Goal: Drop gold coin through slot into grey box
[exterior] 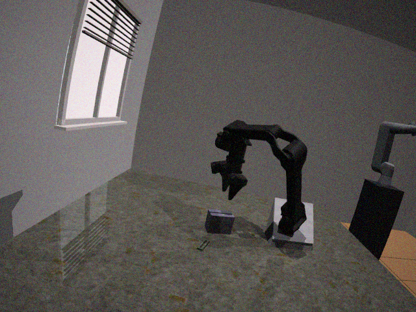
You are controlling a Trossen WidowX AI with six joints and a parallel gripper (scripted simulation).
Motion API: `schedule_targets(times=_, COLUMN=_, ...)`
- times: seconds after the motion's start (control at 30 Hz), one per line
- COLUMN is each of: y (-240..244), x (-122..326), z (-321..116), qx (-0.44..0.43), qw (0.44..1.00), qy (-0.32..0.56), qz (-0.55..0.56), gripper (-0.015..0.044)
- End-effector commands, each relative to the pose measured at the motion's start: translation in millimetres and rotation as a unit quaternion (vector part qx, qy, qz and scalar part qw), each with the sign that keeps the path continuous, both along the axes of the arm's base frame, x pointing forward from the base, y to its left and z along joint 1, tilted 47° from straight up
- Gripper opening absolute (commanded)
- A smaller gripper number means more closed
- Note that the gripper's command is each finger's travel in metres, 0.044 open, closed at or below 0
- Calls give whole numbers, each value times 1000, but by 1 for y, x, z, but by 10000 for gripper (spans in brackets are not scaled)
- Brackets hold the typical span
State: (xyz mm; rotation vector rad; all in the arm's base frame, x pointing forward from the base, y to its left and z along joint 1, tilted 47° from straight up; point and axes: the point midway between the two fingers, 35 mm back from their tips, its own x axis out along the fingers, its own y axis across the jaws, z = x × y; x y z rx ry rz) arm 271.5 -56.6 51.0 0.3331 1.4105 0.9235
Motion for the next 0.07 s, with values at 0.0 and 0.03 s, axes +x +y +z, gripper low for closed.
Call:
schedule_targets(times=0.0, y=-1, x=0, z=1, qx=-2, qw=1000, qy=-1, qz=4, gripper=440)
schedule_targets(times=0.03, y=-1, x=0, z=1, qx=-2, qw=1000, qy=-1, qz=4, gripper=440)
